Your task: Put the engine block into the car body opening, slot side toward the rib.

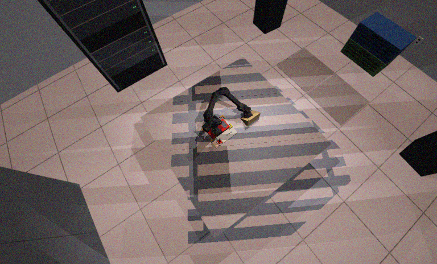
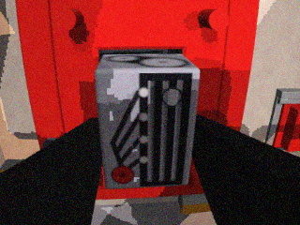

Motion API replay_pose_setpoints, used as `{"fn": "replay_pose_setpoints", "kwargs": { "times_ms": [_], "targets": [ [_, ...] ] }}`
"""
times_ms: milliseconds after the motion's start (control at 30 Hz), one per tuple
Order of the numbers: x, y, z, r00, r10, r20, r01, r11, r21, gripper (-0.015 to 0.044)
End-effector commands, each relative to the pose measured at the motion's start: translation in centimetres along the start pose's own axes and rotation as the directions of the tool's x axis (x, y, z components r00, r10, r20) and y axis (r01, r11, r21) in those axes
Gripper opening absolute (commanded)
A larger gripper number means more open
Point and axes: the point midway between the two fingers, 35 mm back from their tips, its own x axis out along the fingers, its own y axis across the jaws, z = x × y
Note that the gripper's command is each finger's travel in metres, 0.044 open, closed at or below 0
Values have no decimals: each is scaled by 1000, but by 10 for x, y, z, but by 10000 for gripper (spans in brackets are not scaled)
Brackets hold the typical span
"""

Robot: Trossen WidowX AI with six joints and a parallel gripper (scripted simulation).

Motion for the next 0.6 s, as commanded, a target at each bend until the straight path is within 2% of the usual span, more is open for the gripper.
{"fn": "replay_pose_setpoints", "kwargs": {
  "times_ms": [0,233,567],
  "targets": [
    [2,0,0,1000,3,-1,-3,1000,-2,159],
    [4,0,0,1000,3,-1,-3,1000,-2,159],
    [3,0,0,1000,0,0,0,1000,0,421]
  ]
}}
